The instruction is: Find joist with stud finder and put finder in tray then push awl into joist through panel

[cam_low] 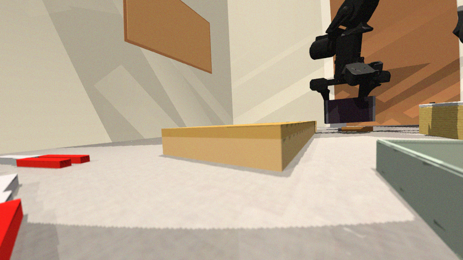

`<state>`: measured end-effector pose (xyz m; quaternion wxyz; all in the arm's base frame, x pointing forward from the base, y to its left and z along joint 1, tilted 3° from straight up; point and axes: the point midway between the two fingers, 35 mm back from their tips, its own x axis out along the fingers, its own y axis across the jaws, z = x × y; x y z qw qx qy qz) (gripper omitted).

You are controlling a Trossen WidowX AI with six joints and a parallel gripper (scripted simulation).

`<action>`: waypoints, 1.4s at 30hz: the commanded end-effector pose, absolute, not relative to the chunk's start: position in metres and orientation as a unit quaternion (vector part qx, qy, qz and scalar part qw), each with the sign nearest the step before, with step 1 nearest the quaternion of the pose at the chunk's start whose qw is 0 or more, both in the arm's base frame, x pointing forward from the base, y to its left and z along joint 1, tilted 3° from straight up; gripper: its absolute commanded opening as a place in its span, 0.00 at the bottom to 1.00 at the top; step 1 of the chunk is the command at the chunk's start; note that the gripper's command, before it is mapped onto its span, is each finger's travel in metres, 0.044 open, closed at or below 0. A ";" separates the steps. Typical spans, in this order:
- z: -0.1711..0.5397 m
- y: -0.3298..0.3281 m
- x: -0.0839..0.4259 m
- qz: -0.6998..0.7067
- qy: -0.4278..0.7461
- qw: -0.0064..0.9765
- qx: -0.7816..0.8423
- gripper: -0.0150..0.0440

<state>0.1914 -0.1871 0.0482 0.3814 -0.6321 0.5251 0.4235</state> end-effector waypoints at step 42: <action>0.046 -0.181 0.192 0.324 0.576 0.303 -0.686 0.25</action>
